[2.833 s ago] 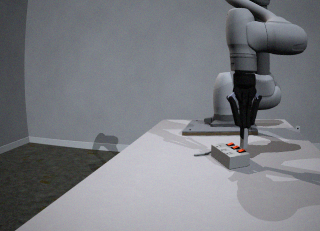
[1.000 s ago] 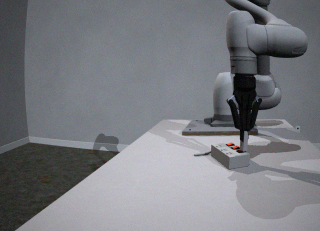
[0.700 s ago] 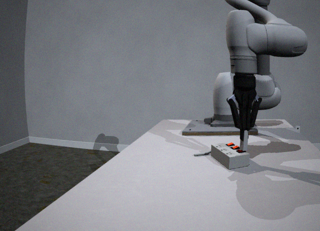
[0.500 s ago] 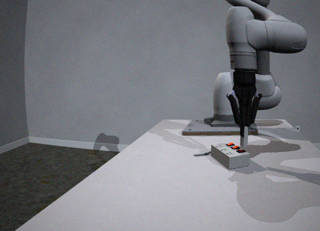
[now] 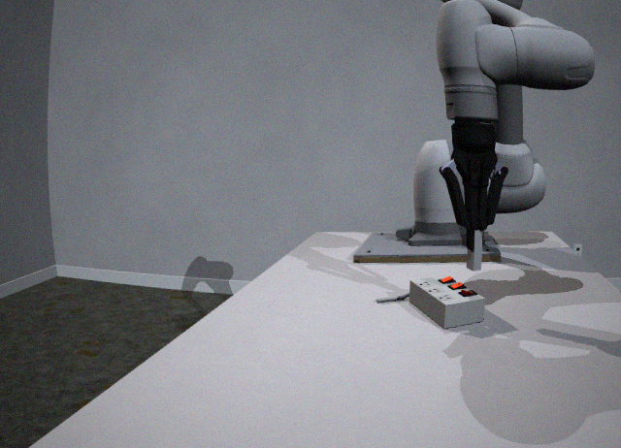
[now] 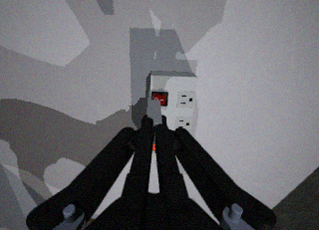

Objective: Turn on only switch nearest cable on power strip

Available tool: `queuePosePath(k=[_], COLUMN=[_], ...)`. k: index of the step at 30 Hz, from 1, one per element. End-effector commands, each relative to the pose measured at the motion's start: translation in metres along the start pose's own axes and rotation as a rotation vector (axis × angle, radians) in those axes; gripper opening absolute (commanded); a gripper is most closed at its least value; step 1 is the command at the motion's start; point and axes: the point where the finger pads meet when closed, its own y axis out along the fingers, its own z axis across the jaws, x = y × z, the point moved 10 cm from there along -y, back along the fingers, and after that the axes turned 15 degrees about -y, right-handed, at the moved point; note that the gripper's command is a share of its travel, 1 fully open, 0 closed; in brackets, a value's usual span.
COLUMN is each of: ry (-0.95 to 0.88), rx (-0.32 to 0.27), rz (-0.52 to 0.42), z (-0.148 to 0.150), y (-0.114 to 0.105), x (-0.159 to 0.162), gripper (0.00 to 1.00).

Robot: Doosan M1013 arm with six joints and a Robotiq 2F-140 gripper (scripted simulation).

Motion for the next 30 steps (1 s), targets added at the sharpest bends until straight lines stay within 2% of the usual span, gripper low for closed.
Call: queuePosePath(k=[1,16,22,30], ry=[0.000,0.000,0.004,0.004], rx=[0.000,0.000,0.000,0.000], rz=[0.000,0.000,0.000,0.000], z=[0.000,0.000,-0.011,-0.012], y=[0.000,-0.001,-0.012,-0.013], x=[0.000,0.001,0.040,0.044], gripper=[0.00,0.00,0.00,0.00])
